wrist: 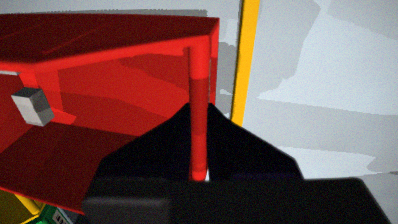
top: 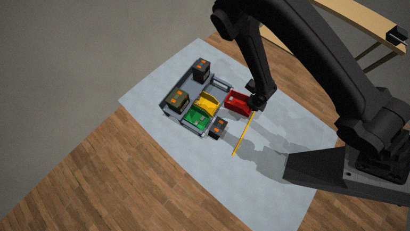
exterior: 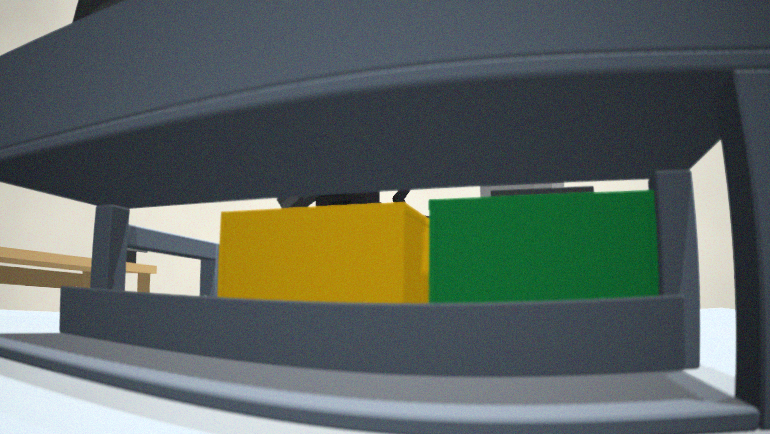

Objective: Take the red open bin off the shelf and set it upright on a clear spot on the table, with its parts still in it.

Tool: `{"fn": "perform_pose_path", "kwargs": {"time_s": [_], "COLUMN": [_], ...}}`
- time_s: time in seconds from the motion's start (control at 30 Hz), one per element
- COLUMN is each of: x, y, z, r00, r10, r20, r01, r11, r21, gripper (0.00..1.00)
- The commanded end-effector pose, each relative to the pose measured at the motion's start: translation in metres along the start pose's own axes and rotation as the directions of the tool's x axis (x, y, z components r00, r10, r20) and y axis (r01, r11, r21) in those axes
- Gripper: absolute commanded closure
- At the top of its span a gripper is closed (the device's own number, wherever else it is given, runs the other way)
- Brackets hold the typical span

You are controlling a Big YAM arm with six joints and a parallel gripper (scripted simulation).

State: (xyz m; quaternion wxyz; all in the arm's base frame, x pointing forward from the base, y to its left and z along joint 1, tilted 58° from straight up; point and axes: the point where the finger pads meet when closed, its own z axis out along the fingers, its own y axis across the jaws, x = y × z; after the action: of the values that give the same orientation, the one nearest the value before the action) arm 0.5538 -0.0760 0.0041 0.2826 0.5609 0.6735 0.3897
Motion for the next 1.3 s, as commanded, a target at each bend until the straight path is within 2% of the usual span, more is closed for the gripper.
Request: {"fn": "perform_pose_path", "kwargs": {"time_s": [0.0,1.27], "x": [0.0013,0.0024], "y": [0.0143,0.0172], "z": [-0.0025,-0.0012], "r00": [1.000,1.000], "r10": [-0.011,-0.009], "r20": [0.000,-0.001], "r01": [0.011,0.009], "r11": [1.000,1.000], "r21": [-0.017,-0.017], "gripper": [1.00,1.00]}}
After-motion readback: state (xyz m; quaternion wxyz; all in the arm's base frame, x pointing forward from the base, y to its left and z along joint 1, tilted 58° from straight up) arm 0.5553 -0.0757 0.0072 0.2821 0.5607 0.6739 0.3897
